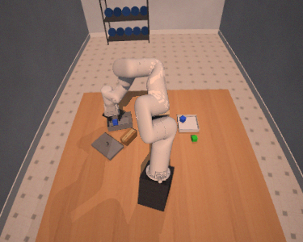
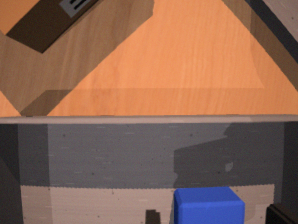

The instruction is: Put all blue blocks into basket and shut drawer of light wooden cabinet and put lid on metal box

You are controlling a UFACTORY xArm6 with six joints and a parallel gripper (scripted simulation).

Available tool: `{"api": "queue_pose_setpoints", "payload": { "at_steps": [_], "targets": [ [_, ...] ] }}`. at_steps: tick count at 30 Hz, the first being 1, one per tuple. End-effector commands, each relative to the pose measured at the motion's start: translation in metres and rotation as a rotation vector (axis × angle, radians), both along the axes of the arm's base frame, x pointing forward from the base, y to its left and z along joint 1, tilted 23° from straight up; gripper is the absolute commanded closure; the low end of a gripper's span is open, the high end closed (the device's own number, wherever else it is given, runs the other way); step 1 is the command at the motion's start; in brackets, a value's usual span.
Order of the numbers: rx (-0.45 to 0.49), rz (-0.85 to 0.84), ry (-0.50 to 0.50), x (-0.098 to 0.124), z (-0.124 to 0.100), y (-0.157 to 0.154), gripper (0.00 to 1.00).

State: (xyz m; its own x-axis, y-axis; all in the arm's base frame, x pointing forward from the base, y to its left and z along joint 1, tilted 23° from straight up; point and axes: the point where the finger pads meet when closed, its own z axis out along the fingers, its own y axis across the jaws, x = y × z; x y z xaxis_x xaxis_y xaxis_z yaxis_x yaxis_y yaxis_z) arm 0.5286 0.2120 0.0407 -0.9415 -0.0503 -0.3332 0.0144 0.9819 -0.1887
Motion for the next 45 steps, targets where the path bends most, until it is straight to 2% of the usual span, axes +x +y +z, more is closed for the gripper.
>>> {"api": "queue_pose_setpoints", "payload": {
  "at_steps": [1, 22, 45],
  "targets": [
    [0.002, 0.001, -0.003, 0.002, -0.001, 0.0, 0.35],
    [0.002, 0.001, -0.003, 0.006, -0.011, -0.002, 0.35],
    [0.002, 0.001, -0.003, 0.006, -0.012, -0.002, 0.35]
  ]
}}
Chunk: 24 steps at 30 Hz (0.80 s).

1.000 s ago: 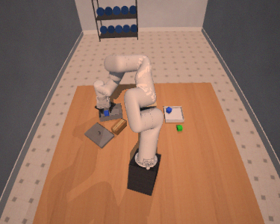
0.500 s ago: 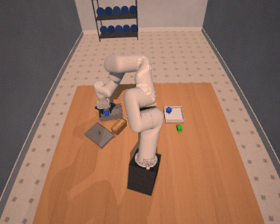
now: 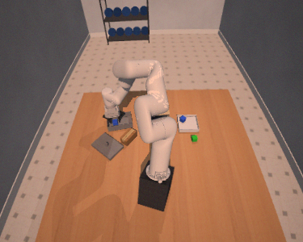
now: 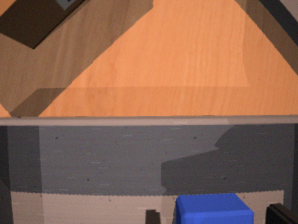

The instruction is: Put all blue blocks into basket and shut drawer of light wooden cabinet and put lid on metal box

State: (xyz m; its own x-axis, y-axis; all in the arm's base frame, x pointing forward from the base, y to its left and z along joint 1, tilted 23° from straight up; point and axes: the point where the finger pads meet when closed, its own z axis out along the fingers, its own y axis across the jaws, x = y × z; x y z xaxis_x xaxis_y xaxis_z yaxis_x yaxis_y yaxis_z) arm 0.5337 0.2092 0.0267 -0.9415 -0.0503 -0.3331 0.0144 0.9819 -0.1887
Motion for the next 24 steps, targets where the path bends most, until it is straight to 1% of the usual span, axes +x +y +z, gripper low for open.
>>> {"api": "queue_pose_setpoints", "payload": {
  "at_steps": [1, 2, 24],
  "targets": [
    [0.002, 0.001, -0.004, 0.001, 0.0019, 0.001, 0.35],
    [0.002, 0.001, -0.004, 0.001, 0.0019, 0.001, 1.0],
    [0.002, 0.001, -0.004, 0.001, 0.0019, 0.001, 1.0]
  ]
}}
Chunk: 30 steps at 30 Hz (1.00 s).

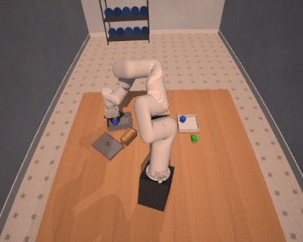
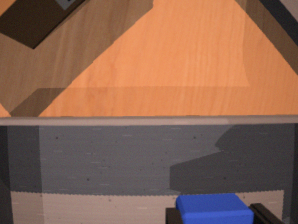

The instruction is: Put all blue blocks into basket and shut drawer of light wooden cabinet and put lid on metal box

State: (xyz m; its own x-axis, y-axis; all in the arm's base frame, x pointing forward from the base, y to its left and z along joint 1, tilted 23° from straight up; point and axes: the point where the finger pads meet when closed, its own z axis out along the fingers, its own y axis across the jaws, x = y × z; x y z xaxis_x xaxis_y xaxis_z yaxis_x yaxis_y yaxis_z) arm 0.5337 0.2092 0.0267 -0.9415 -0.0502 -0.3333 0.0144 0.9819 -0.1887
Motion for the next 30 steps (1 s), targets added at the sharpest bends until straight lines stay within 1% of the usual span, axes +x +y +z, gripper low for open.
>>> {"api": "queue_pose_setpoints", "payload": {
  "at_steps": [1, 18, 26, 30],
  "targets": [
    [0.002, 0.001, -0.003, 0.001, 0.002, 0.001, 1.0],
    [0.002, 0.001, -0.003, 0.0, 0.003, 0.001, 1.0],
    [0.002, 0.001, -0.003, -0.002, 0.01, 0.003, 1.0],
    [0.002, 0.001, -0.003, -0.005, 0.019, 0.004, 1.0]
  ]
}}
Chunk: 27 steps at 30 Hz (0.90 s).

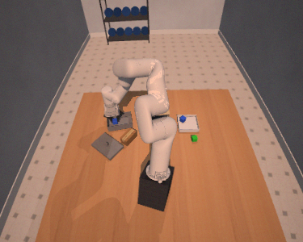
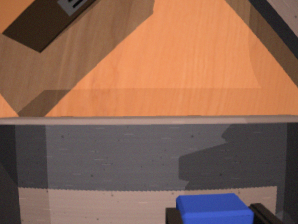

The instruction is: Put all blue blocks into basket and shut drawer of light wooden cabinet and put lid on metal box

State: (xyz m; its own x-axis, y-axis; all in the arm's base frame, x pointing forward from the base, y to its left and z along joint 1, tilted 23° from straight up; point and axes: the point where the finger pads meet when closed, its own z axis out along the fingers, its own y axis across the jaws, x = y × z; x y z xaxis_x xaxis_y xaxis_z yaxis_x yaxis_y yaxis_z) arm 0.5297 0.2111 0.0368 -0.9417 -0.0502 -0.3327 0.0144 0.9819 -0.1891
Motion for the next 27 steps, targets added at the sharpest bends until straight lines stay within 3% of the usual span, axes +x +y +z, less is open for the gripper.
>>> {"api": "queue_pose_setpoints", "payload": {
  "at_steps": [1, 13, 27],
  "targets": [
    [0.002, 0.001, -0.004, -0.002, 0.011, 0.003, 1.0],
    [0.002, 0.001, -0.004, -0.015, 0.046, 0.01, 1.0],
    [0.002, 0.001, -0.004, -0.036, 0.102, 0.021, 1.0]
  ]
}}
